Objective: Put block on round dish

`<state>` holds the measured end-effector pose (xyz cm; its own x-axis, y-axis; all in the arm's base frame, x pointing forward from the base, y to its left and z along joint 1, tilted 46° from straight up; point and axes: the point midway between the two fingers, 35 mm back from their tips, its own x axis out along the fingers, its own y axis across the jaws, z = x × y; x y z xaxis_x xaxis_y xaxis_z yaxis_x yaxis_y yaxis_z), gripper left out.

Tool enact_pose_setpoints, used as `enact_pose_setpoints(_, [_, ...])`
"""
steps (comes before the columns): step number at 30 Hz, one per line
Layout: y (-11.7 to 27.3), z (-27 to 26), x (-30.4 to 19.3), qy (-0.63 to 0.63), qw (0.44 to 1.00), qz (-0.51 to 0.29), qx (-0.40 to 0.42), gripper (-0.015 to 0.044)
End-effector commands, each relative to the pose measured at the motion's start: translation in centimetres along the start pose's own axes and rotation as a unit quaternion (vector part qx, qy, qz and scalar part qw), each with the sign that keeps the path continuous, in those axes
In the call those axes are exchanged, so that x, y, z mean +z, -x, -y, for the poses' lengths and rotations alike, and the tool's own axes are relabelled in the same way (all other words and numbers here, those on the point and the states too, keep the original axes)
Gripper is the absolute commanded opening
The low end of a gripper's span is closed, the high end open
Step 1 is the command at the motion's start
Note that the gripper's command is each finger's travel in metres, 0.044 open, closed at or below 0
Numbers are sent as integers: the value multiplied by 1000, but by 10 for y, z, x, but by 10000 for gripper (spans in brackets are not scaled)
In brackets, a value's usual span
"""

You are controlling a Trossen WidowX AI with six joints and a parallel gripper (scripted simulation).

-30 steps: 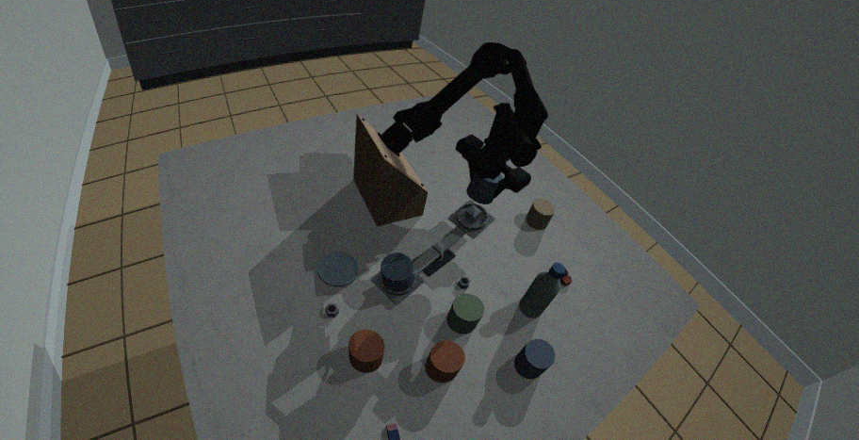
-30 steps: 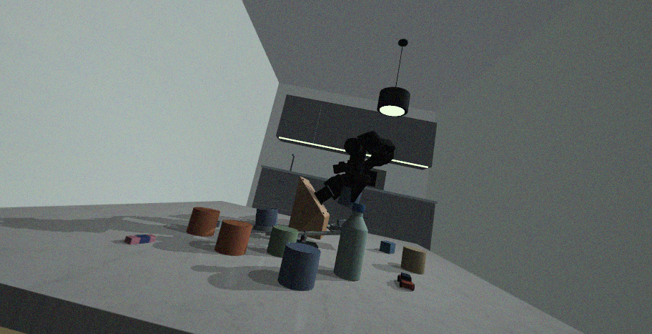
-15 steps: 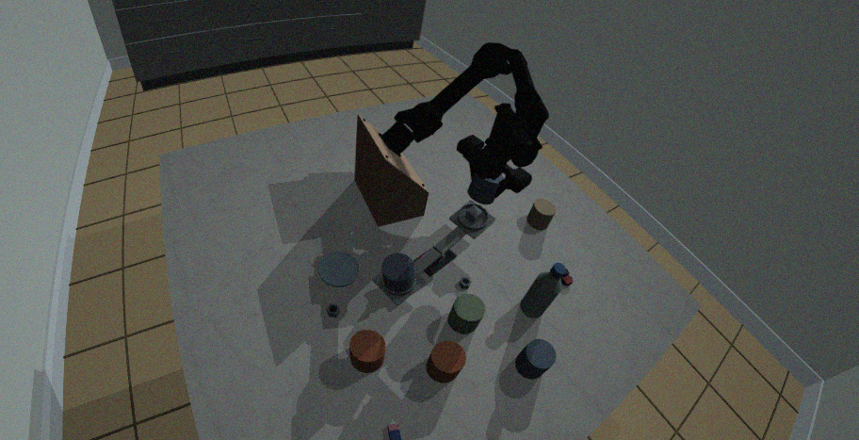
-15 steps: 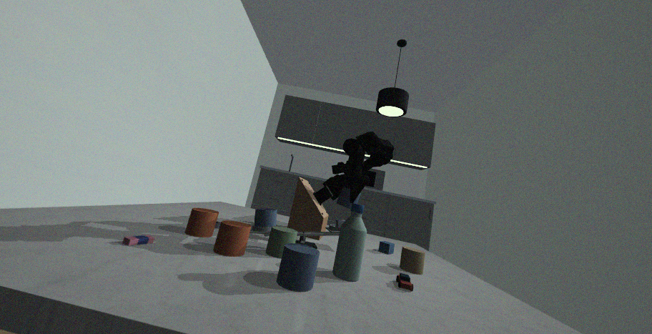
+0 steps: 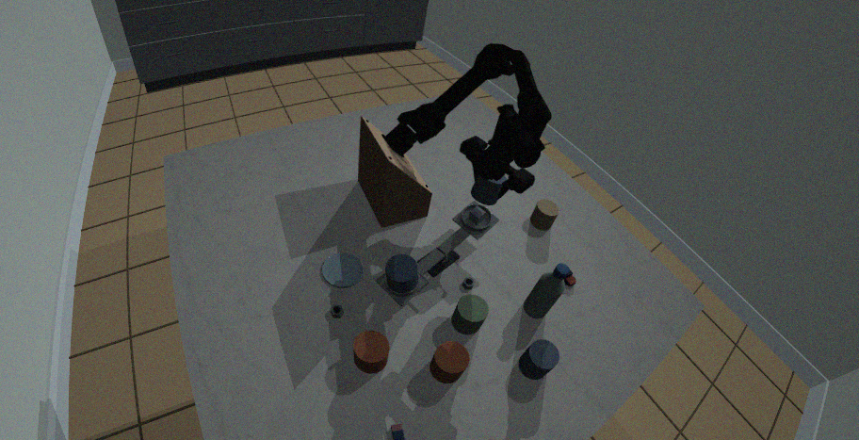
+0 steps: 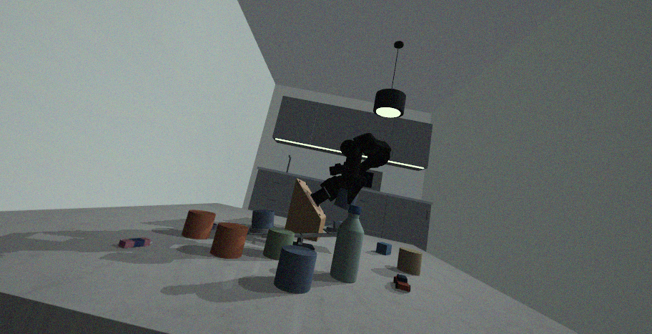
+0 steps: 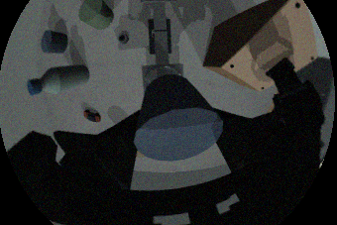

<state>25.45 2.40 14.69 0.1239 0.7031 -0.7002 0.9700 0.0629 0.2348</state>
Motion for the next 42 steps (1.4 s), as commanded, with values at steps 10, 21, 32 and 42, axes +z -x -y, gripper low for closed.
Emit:
enact_pose_setpoints(10, [1, 0, 1, -2, 1000, 1, 2, 0])
enact_pose_setpoints(21, [-23, -4, -22, 0, 1000, 16, -6, 0])
enact_pose_setpoints(32, [-60, -3, -69, 4, 1000, 21, -2, 0])
enact_pose_setpoints(42, [-88, 9, -118, 3, 1000, -2, 9, 0])
